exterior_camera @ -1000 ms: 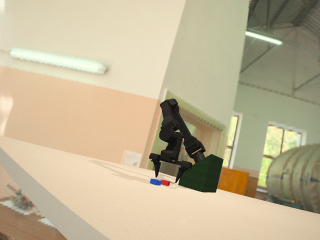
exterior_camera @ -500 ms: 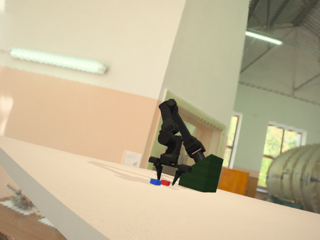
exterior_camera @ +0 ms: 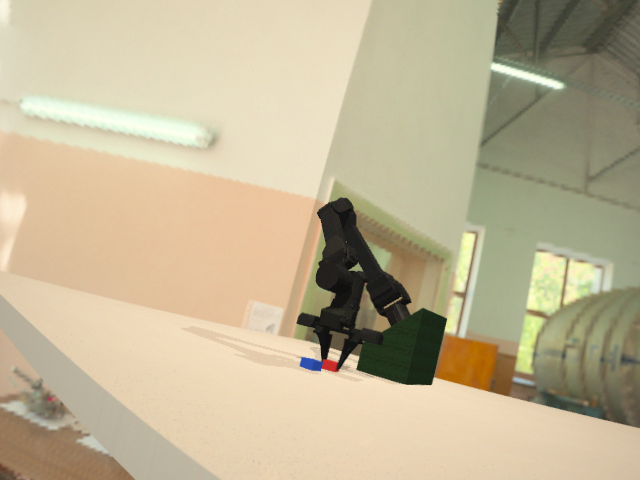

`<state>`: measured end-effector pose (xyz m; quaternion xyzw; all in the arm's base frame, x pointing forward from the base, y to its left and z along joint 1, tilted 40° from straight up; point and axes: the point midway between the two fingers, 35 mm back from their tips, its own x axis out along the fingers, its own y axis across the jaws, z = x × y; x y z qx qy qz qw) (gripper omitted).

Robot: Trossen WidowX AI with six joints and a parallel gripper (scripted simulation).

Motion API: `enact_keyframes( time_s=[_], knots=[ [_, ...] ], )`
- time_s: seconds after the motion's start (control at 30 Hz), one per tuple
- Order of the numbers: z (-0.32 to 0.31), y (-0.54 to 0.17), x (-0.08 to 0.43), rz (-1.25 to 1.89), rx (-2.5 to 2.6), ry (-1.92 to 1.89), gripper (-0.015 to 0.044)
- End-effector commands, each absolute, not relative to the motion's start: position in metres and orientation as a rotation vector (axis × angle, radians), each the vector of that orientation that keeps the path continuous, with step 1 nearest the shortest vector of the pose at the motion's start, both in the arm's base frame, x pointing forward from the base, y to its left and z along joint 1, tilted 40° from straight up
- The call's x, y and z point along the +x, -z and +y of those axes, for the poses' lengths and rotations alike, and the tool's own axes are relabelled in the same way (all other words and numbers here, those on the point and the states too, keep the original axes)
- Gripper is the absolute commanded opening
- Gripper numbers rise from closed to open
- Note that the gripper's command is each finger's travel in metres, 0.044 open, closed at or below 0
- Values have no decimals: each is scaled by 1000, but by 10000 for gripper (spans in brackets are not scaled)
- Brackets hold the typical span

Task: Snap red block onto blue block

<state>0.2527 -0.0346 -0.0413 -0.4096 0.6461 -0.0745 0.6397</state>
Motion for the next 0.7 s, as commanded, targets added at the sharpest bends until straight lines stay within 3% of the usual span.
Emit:
enact_keyframes(
  time_s=[0.0,0.07,0.67],
  knots=[
    [-34,41,253,1474,-940,169,32],
    [-30,38,253,1473,-938,166,0],
    [26,-18,245,1475,-931,157,0]
  ],
)
